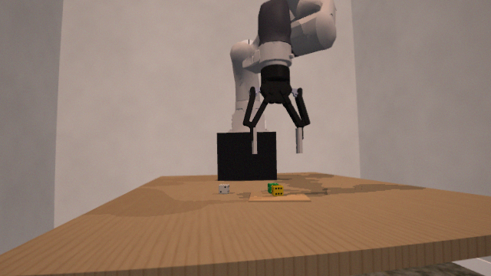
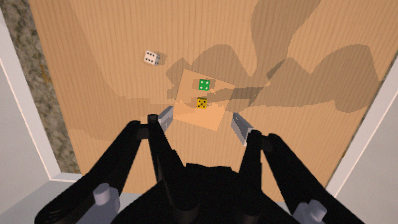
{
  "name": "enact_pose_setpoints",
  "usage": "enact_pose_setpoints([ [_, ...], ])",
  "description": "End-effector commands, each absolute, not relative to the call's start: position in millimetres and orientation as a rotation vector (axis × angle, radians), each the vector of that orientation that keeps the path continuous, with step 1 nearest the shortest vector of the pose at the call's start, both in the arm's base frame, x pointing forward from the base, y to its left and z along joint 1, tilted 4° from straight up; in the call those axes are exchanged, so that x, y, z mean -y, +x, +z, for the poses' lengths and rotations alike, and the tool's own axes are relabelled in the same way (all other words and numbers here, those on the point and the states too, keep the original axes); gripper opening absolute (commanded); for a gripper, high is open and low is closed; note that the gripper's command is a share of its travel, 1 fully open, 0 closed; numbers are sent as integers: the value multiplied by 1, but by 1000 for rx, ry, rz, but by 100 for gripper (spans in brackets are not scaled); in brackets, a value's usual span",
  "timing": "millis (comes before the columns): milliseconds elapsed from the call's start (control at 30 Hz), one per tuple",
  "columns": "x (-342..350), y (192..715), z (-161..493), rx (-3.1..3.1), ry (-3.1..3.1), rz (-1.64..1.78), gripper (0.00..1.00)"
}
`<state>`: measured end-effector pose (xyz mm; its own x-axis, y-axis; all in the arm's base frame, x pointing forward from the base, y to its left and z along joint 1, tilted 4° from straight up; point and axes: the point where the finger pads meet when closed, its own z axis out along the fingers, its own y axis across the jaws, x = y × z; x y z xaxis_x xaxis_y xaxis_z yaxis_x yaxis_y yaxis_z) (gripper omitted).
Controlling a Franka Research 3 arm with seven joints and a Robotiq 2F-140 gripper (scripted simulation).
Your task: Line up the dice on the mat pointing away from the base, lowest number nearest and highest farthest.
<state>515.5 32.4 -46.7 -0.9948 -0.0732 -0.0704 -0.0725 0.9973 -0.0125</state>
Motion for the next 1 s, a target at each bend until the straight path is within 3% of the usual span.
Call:
enact_pose_setpoints([
  [0, -32, 513, -47, -3075, -100, -16, 100],
  [467, -30, 513, -47, -3074, -130, -17, 100],
  [967, -10, 505, -51, -3016, -627, -31, 100],
])
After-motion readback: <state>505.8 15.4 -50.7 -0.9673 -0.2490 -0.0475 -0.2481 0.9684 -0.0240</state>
